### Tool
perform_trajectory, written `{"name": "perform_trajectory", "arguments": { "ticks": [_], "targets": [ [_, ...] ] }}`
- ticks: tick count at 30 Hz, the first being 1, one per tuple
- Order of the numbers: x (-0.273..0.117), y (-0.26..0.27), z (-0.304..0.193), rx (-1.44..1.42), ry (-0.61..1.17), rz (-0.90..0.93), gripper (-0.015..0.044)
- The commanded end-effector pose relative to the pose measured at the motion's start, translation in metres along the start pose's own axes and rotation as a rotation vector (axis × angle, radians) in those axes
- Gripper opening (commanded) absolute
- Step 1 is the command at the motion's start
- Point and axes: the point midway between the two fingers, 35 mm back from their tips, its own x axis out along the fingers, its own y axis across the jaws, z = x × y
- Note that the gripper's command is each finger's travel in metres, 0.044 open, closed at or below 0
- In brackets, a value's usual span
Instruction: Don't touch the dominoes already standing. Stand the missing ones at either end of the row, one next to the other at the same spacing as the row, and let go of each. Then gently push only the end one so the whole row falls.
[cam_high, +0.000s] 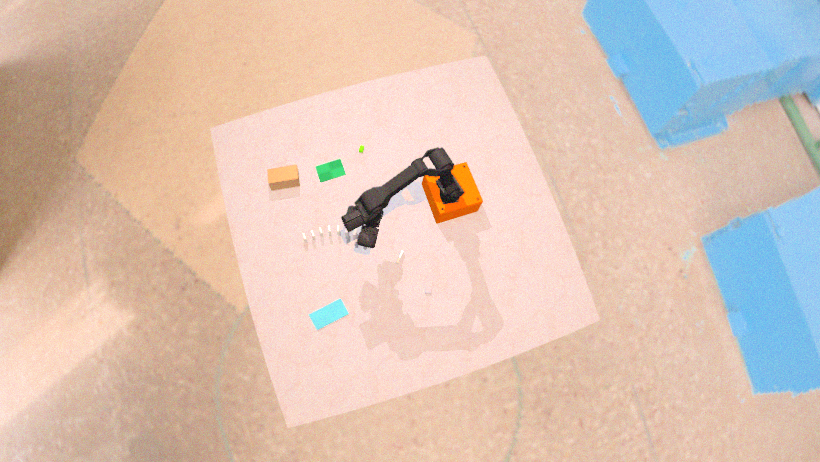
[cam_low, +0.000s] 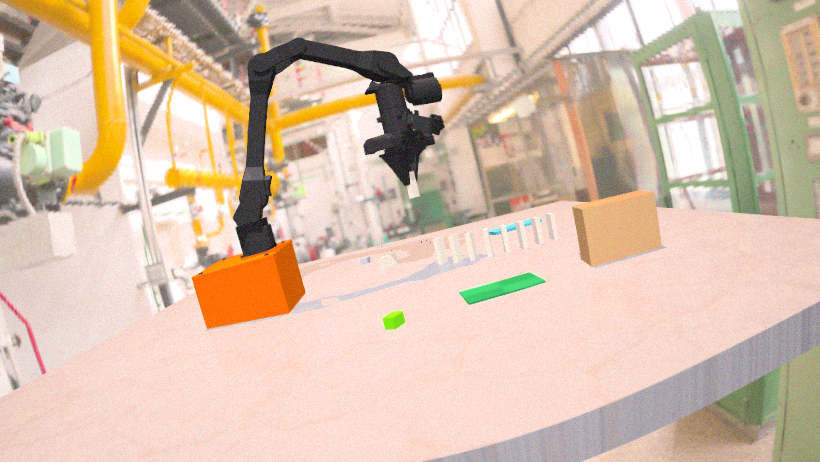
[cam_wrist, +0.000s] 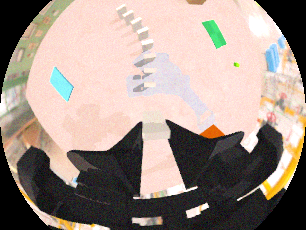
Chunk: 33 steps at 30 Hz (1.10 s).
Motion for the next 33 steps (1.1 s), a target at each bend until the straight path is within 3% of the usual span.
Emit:
{"name": "perform_trajectory", "arguments": {
  "ticks": [1, 5, 21, 33],
  "targets": [
    [0.001, -0.004, -0.001, 0.033, -0.006, -0.002, 0.0107],
    [0.012, -0.003, 0.001, 0.033, -0.006, -0.002, 0.0107],
    [0.127, -0.004, 0.000, 0.031, -0.005, -0.003, 0.0107],
    [0.131, -0.005, -0.001, 0.033, -0.005, -0.003, 0.0107]
  ]
}}
